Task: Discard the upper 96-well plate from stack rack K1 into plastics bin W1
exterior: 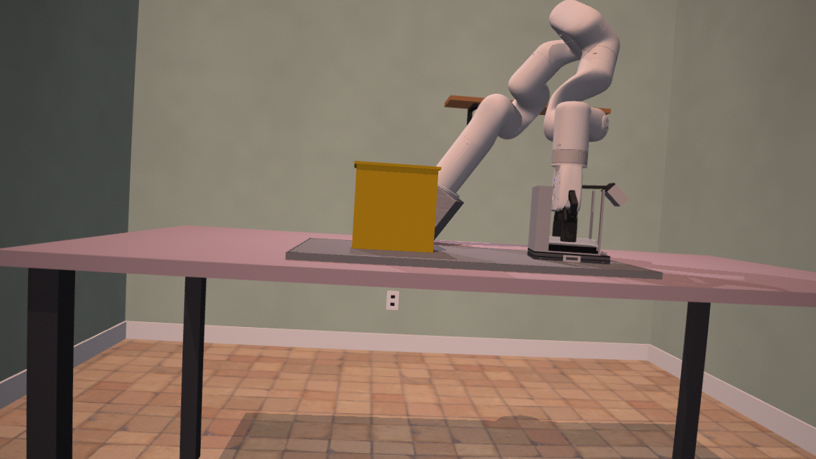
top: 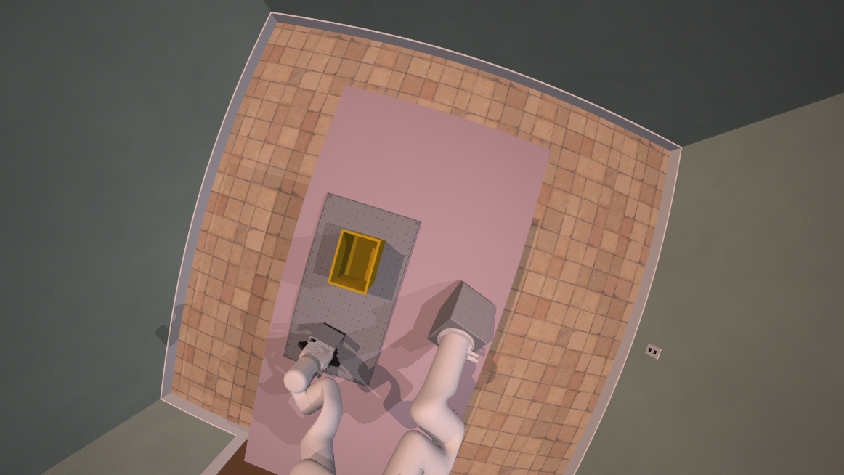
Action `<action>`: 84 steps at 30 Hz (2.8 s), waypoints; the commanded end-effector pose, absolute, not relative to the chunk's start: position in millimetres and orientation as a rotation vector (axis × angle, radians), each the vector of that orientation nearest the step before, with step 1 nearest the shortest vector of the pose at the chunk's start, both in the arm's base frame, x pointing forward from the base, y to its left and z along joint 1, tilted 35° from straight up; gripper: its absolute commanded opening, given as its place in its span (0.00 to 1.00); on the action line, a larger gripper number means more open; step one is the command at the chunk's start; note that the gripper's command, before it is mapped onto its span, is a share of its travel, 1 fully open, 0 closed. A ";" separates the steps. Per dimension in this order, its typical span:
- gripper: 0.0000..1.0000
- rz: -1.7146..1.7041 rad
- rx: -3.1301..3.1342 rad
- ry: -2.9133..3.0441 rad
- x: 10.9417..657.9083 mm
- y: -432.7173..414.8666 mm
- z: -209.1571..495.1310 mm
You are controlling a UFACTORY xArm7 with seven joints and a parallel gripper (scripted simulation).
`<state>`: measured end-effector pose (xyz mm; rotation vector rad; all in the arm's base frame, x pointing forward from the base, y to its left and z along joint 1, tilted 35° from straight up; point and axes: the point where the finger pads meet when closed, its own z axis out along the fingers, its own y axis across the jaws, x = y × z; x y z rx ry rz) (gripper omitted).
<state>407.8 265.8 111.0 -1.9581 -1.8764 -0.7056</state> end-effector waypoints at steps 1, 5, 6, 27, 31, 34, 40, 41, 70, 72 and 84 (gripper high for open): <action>0.00 -0.710 -1.960 -1.875 409.0 264.5 113.4; 0.00 -0.710 -1.960 -1.875 408.7 263.0 115.5; 0.00 -0.710 -1.960 -1.875 408.6 262.6 116.1; 0.00 -0.711 -1.960 -1.875 407.1 255.5 126.4; 0.00 -0.711 -1.960 -1.875 406.8 254.0 128.6; 0.00 -0.711 -1.960 -1.875 406.8 254.0 128.7; 0.00 -0.711 -1.960 -1.875 406.6 253.1 130.0; 0.00 -0.711 -1.960 -1.875 406.4 252.2 131.4; 0.00 -0.711 -1.960 -1.875 401.4 228.9 165.6; 0.00 -0.711 -1.960 -1.875 401.0 227.0 168.4; 0.00 -0.711 -1.960 -1.875 399.0 217.7 182.1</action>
